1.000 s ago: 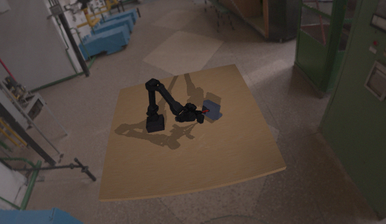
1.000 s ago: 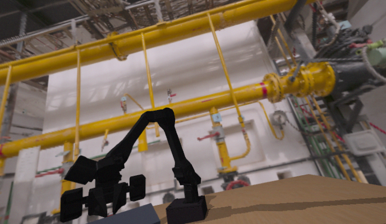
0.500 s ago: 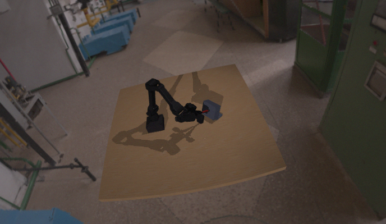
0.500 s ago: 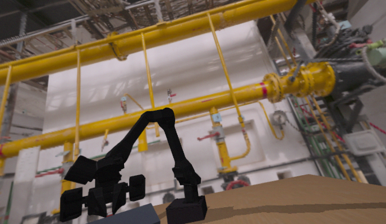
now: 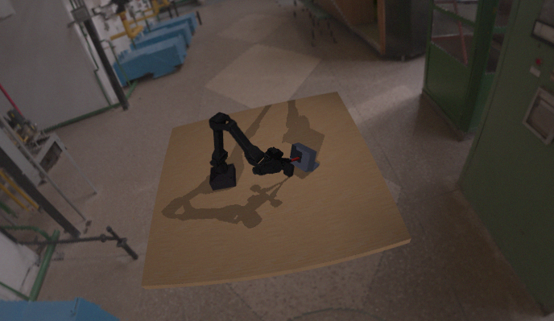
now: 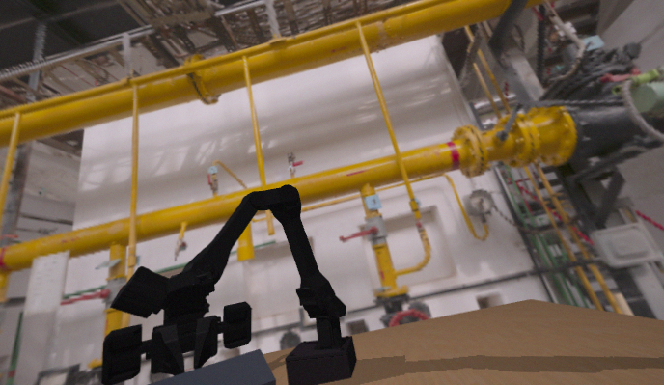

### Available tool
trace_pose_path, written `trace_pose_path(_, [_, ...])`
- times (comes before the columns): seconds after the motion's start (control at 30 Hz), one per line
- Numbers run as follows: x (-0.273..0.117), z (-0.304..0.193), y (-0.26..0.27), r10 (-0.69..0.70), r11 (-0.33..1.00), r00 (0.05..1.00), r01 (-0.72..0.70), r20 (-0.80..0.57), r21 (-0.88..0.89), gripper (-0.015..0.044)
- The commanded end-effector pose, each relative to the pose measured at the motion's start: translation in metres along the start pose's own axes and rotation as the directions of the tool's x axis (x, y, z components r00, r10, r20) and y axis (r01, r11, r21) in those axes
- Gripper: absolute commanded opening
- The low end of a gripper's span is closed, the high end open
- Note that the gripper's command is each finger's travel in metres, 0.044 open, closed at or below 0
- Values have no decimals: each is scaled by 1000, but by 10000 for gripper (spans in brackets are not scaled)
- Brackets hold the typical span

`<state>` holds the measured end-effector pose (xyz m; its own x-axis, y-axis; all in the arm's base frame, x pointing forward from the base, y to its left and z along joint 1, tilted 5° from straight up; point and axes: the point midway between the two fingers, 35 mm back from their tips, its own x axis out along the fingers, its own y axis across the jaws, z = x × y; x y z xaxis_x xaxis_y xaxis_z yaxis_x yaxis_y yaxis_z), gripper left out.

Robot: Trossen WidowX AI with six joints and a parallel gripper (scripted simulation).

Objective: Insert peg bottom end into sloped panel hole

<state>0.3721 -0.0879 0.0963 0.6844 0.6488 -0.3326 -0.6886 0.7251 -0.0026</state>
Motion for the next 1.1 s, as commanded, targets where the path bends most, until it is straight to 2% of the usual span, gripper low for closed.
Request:
trace_pose_path(0.0, [3,-1,0,-2,1000,1000,2,-3,4,0])
trace_pose_path(1.07, [25,-1,0,-2,1000,1000,2,-1,4,0])
